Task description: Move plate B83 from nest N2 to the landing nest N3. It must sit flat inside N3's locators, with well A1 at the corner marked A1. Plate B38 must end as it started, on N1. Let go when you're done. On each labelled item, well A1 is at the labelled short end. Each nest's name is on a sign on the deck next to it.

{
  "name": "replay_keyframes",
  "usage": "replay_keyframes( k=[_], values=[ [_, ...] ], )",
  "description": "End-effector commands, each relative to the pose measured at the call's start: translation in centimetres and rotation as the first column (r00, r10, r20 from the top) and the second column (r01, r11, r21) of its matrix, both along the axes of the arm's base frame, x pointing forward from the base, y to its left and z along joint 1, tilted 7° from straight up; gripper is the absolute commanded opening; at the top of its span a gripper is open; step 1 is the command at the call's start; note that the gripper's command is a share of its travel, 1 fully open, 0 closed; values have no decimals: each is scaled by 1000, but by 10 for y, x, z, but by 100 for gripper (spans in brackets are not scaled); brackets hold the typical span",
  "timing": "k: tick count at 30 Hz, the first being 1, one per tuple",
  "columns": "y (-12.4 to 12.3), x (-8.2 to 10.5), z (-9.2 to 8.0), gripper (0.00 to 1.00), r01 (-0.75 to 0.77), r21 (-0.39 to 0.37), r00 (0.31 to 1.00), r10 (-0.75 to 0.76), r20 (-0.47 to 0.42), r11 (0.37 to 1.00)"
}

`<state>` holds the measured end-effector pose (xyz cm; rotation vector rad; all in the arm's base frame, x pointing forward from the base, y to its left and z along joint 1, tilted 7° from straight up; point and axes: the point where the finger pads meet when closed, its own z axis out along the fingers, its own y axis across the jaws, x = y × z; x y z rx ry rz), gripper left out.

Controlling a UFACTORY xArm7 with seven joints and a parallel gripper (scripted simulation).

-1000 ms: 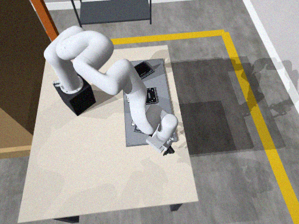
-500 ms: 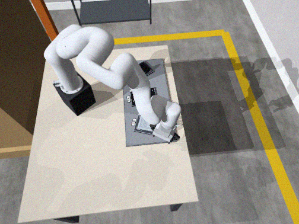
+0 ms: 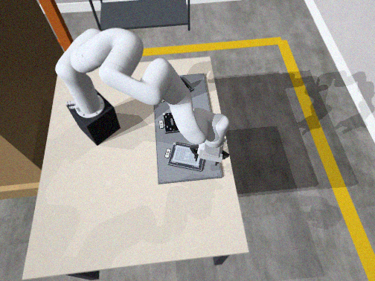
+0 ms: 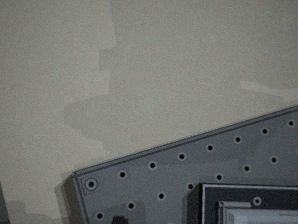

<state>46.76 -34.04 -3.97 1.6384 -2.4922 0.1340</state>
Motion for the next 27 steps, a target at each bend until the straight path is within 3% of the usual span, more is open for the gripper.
replay_keyframes(
  k=[1,5,10,16,21,25,27],
  values=[
    [14,8,1,100,-101,3,995,101,-5,995],
    [27,13,0,100,-106,4,994,106,-6,994],
    [51,21,-1,100,-268,15,963,268,-21,963],
    [64,26,-2,100,-273,15,962,273,-22,962],
    [89,32,-3,100,-428,28,903,428,-35,904],
    [102,36,-4,100,-433,28,900,434,-36,901],
    [112,38,-4,100,-492,34,869,493,-41,870]
  ],
)
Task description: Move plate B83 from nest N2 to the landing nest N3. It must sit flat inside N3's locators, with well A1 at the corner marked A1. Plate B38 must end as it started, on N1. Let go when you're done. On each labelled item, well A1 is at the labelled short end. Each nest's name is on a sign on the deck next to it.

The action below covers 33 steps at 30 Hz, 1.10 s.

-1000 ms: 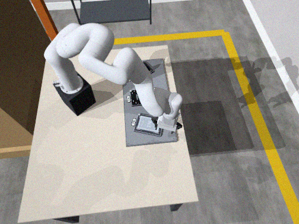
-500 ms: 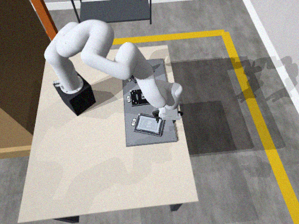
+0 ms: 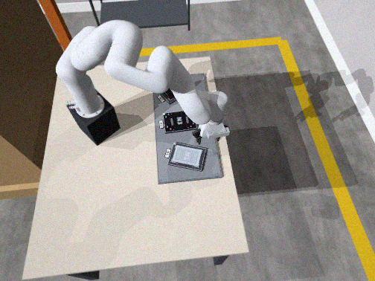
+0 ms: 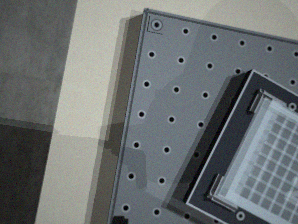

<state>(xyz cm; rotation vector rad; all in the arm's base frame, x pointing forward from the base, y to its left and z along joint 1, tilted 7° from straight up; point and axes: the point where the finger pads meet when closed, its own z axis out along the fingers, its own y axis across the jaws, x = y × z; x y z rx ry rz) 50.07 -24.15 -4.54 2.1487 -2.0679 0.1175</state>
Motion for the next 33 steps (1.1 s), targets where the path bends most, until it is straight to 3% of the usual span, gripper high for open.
replay_keyframes(
  k=[1,7,12,17,21,28,33],
  values=[
    [18,5,1,100,-106,2,994,106,-6,994],
    [38,9,0,100,-179,6,984,179,-13,984],
    [63,12,-1,100,-339,16,940,339,-28,941],
    [81,14,-2,100,-346,17,938,347,-29,938],
    [101,15,-3,100,-467,25,883,468,-39,884],
    [120,15,-4,100,-503,28,863,504,-42,864],
    [145,14,-5,100,-639,41,767,640,-53,769]
  ],
)
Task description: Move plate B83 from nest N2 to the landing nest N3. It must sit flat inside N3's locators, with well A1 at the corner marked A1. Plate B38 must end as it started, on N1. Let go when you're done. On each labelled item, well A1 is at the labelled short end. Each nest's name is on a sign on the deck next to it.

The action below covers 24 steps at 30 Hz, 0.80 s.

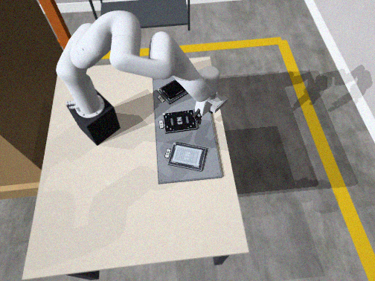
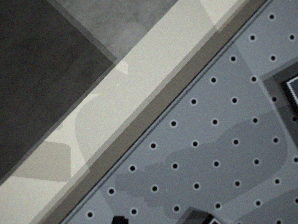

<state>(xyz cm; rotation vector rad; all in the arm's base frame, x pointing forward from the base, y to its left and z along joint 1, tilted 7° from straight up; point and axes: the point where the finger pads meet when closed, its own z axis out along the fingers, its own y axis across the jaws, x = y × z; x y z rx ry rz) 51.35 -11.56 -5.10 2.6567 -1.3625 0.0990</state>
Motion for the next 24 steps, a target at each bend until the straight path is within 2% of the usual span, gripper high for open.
replay_keyframes(
  k=[1,7,11,15,20,24],
  values=[
    [24,1,1,100,-124,4,992,124,-7,992],
    [37,0,0,100,-157,5,988,157,-10,988],
    [57,-3,0,100,-286,10,958,286,-22,958],
    [71,-4,-1,100,-295,11,955,296,-23,955],
    [95,-9,-2,100,-449,19,893,449,-36,893],
    [105,-11,-2,100,-458,20,888,459,-36,888]
  ],
)
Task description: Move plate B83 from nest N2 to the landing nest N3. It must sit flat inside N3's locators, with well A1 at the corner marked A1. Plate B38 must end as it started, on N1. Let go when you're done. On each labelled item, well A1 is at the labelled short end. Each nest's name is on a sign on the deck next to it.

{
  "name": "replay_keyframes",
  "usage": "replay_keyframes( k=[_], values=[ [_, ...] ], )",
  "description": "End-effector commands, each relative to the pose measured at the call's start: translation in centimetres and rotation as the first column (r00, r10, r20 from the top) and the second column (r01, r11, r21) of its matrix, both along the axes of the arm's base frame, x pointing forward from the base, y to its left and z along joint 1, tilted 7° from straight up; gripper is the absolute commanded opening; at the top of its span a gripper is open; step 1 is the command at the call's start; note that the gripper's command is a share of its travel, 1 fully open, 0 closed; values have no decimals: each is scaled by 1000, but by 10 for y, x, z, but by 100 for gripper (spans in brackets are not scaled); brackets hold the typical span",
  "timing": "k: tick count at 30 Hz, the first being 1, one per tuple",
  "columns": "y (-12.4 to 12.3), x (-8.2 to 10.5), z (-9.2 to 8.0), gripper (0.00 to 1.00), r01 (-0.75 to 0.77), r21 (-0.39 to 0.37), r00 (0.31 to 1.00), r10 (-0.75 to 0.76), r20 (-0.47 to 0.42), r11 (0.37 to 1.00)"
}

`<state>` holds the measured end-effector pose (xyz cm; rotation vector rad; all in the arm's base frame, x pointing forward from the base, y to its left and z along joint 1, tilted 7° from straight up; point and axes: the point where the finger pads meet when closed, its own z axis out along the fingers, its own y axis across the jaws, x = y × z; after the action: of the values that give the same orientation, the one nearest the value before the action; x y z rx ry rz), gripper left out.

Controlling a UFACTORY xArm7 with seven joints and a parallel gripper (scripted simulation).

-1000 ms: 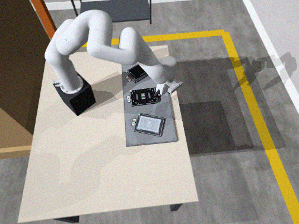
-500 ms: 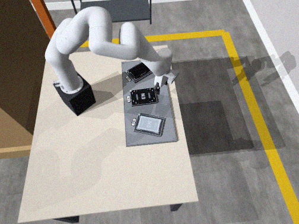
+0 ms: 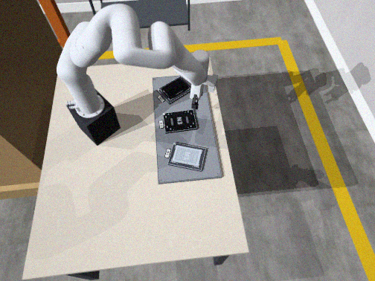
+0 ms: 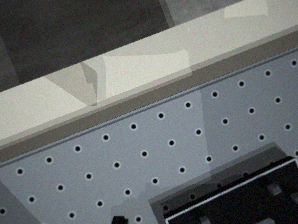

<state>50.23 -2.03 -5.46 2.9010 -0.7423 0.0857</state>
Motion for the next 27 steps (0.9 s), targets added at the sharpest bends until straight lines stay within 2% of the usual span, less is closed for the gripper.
replay_keyframes(
  k=[1,5,8,10,15,20,25,27],
  values=[
    [14,-1,1,100,-66,2,998,66,-2,998],
    [34,-7,1,100,-198,5,980,198,-13,980],
    [48,-11,0,100,-209,6,978,209,-14,978],
    [49,-11,0,100,-209,6,978,209,-14,978],
    [73,-20,0,100,-368,11,929,368,-27,930],
    [85,-24,-1,100,-379,12,925,379,-28,925],
    [107,-35,-1,100,-526,19,849,527,-40,850],
    [116,-39,-1,100,-537,19,842,537,-40,843]
  ],
)
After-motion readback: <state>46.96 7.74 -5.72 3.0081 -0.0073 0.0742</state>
